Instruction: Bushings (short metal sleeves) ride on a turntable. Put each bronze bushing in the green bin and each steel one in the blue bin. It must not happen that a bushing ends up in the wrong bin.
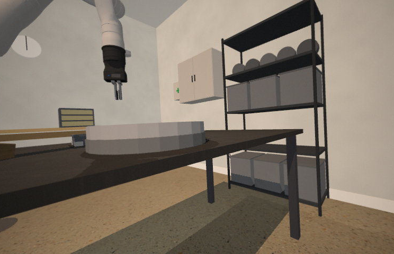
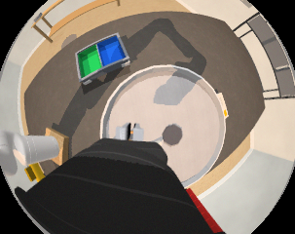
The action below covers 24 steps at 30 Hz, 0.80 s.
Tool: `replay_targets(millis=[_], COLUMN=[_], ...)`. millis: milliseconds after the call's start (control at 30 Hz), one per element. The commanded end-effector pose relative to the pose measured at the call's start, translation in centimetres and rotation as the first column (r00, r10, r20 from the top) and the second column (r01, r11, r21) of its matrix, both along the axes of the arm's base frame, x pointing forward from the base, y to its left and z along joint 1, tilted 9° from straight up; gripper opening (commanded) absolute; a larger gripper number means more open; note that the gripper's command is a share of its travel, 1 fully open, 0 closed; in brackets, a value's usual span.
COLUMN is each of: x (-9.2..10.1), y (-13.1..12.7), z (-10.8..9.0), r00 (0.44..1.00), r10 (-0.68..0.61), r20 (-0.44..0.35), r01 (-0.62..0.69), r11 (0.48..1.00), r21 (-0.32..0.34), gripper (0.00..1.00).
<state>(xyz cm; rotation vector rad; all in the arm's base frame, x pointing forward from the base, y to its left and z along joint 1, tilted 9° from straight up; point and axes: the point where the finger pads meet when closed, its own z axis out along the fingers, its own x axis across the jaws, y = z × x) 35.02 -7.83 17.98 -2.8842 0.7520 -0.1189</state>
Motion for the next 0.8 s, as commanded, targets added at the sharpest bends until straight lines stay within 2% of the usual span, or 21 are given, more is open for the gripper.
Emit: replay_targets(millis=[0, 100, 133, 167, 567, 600, 767], x=[-0.3, -0.5, -0.5, -0.6, -0.6, -0.5, -0.5], y=[-1.3, -2.5, -2.5, -3.0, -3.0, -2.8, -2.8], z=[-1.6, -4.8, -4.8, -5.9, -5.9, -5.8, -5.8], r00=[1.0, 1.0, 1.0, 1.0, 1.0, 1.0, 1.0], r10=[-0.022, -0.021, -0.022, -0.021, -0.021, -0.018, -0.018], r20=[-0.014, -0.013, -0.013, -0.013, -0.013, -0.01, -0.01], r01=[0.022, 0.021, 0.021, 0.021, 0.021, 0.018, 0.018], r11=[1.0, 1.0, 1.0, 1.0, 1.0, 1.0, 1.0], r21=[-0.006, -0.006, -0.006, -0.005, -0.005, -0.005, -0.005], gripper=[0.27, 0.27, 0.27, 0.27, 0.27, 0.42, 0.42])
